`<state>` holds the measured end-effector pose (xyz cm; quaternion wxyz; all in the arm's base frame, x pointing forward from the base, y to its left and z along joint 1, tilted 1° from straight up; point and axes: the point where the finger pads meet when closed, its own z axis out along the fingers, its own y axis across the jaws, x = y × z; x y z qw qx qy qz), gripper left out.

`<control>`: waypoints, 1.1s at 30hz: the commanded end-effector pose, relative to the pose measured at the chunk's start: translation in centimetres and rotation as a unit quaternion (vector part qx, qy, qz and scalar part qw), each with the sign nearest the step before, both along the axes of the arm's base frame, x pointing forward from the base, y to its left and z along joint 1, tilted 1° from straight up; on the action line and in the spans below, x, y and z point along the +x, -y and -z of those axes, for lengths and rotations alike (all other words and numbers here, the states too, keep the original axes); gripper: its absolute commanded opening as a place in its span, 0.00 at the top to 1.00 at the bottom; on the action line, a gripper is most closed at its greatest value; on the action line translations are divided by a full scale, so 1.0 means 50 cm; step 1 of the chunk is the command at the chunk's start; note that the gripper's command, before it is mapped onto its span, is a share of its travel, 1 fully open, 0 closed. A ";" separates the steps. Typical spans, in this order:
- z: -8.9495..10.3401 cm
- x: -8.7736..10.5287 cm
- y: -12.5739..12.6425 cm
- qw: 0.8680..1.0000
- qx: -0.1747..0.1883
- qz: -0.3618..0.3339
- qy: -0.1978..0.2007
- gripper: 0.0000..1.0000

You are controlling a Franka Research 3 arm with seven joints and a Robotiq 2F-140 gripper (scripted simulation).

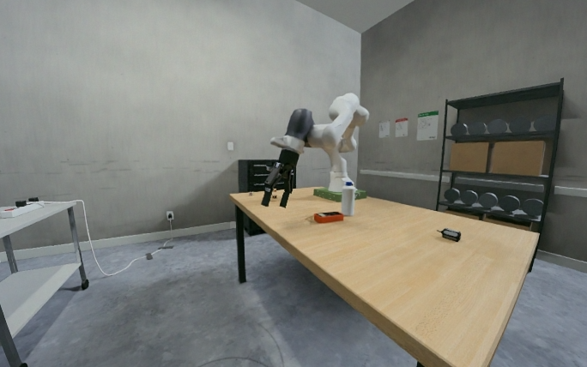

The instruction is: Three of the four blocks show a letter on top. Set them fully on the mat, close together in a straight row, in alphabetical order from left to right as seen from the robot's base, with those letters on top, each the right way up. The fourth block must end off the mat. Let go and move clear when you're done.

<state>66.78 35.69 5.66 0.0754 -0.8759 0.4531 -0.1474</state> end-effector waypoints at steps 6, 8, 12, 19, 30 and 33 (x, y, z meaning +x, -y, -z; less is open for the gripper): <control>0.006 -0.012 0.046 0.994 0.024 0.103 -0.021 0.00; 0.006 -0.013 0.057 0.992 0.027 0.119 -0.024 0.00; 0.006 -0.015 0.079 0.988 0.034 0.151 -0.030 0.00; 0.007 -0.020 0.112 0.978 0.043 0.199 -0.039 0.00; 0.007 -0.032 0.173 0.954 0.059 0.289 -0.055 0.00; 0.007 -0.036 0.188 0.946 0.063 0.312 -0.059 0.00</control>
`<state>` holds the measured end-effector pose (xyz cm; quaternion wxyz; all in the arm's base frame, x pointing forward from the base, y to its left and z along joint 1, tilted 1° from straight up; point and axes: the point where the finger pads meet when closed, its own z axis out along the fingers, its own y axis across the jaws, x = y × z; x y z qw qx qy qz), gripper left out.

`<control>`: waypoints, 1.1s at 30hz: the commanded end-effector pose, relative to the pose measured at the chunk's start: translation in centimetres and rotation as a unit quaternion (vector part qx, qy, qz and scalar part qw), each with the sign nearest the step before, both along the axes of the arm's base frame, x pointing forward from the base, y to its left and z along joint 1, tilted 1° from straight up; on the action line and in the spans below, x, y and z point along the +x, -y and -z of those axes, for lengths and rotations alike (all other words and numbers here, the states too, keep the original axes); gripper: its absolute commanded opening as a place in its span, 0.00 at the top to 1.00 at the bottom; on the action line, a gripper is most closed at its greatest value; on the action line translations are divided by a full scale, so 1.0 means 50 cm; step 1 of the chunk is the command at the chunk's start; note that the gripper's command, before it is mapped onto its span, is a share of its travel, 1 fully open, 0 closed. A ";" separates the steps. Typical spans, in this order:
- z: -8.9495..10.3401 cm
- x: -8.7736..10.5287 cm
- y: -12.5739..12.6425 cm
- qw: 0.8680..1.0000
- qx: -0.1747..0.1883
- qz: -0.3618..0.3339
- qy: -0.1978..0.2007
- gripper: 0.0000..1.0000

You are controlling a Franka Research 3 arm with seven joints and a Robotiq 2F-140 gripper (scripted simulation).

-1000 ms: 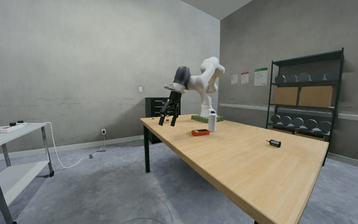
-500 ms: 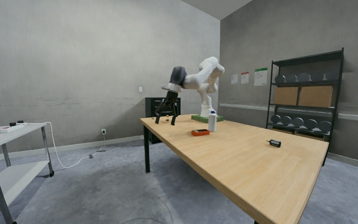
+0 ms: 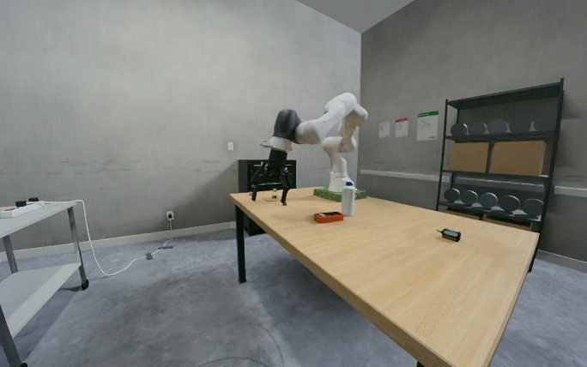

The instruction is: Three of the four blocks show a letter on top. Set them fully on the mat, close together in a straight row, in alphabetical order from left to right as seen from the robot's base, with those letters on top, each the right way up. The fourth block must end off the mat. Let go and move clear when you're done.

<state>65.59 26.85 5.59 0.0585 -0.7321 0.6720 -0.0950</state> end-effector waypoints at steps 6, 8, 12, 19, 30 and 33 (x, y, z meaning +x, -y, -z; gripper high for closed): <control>0.006 -0.020 0.039 0.994 0.018 0.104 -0.018 0.00; 0.006 -0.023 0.048 0.992 0.020 0.119 -0.021 0.00; 0.006 -0.029 0.068 0.988 0.025 0.151 -0.027 0.00; 0.006 -0.041 0.101 0.977 0.033 0.207 -0.037 0.00; 0.005 -0.062 0.149 0.955 0.043 0.289 -0.051 0.00; 0.005 -0.068 0.162 0.947 0.046 0.312 -0.055 0.00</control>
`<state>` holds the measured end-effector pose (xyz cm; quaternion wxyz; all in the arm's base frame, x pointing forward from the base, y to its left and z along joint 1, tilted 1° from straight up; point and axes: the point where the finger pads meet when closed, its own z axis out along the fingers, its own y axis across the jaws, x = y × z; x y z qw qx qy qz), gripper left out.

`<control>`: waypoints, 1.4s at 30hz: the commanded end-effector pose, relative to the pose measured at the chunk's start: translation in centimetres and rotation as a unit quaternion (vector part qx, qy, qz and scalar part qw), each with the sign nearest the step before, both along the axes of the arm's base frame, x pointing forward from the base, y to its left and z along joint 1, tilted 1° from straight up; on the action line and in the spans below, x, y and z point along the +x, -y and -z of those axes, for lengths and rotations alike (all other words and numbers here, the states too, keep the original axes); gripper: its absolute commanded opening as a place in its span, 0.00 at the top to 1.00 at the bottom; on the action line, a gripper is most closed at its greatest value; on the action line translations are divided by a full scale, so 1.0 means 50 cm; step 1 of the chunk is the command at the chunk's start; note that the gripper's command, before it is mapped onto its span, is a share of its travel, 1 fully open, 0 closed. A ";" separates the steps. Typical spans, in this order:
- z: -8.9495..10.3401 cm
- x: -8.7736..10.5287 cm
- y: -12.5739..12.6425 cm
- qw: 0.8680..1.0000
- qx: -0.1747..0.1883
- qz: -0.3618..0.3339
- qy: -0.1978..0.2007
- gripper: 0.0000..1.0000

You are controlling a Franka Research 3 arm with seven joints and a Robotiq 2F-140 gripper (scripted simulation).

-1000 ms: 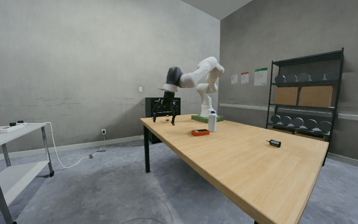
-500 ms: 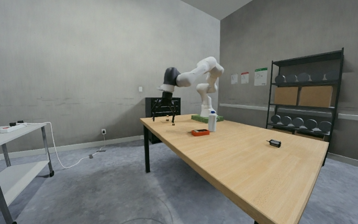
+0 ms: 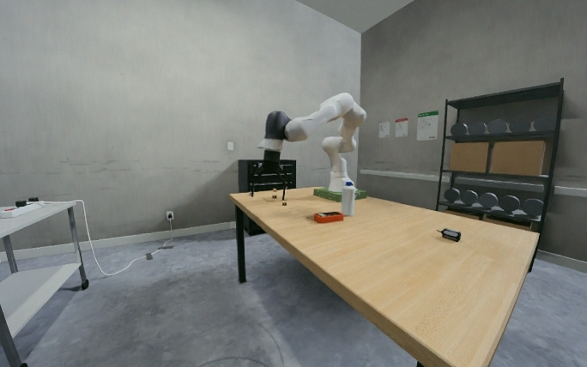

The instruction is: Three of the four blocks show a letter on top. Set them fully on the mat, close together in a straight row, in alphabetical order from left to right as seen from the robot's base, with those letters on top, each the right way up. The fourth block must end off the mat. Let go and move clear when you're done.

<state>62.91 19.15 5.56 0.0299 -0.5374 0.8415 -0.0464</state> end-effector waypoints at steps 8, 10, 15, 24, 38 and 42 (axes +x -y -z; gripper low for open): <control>0.004 -0.030 0.039 0.993 0.013 0.120 -0.021 0.00; 0.003 -0.035 0.046 0.990 0.015 0.135 -0.024 0.00; 0.003 -0.046 0.067 0.984 0.019 0.175 -0.031 0.00; 0.001 -0.067 0.099 0.969 0.025 0.242 -0.044 0.00; -0.002 -0.100 0.143 0.938 0.032 0.339 -0.063 0.00; -0.003 -0.112 0.158 0.925 0.034 0.373 -0.070 0.00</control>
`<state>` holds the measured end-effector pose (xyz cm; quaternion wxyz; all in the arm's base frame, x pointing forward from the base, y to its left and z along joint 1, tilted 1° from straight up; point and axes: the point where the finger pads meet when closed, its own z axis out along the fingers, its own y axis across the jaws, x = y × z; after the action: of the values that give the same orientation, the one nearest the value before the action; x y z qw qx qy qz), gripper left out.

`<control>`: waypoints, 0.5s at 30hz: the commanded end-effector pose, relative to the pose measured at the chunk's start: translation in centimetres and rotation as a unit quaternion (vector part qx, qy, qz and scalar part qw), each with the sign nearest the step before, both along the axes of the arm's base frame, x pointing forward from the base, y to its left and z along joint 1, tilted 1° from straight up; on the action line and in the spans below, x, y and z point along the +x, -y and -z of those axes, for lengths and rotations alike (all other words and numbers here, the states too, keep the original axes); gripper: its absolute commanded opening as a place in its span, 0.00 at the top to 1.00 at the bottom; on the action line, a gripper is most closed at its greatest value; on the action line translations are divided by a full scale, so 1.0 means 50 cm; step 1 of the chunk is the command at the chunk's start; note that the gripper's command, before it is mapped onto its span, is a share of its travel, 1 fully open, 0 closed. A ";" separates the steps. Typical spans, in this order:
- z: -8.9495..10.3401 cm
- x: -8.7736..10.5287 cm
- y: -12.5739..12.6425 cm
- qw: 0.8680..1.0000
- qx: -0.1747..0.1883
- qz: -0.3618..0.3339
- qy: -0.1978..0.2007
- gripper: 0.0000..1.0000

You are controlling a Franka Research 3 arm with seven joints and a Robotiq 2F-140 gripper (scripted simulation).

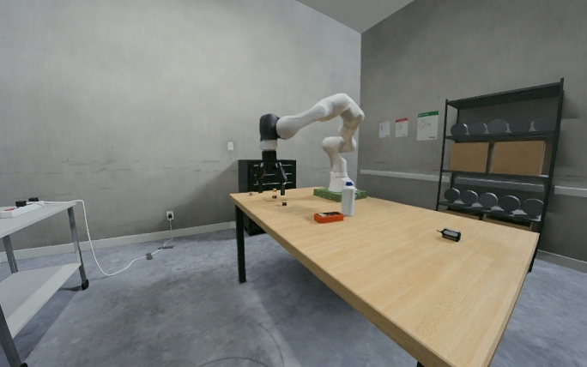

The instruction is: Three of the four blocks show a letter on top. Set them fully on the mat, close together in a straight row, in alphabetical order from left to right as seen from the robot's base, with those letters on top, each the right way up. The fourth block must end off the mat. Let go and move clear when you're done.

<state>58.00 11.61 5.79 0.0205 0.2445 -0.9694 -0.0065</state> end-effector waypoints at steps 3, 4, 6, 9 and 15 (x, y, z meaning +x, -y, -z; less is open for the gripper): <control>0.001 -0.022 0.016 0.996 0.003 0.084 -0.016 0.00; 0.001 -0.025 0.019 0.996 0.004 0.092 -0.018 0.00; 0.000 -0.030 0.025 0.994 0.005 0.107 -0.021 0.00; -0.001 -0.039 0.034 0.991 0.006 0.131 -0.027 0.00; -0.003 -0.054 0.049 0.984 0.008 0.173 -0.037 0.00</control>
<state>56.02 9.41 5.98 0.0417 0.1327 -0.9900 -0.0223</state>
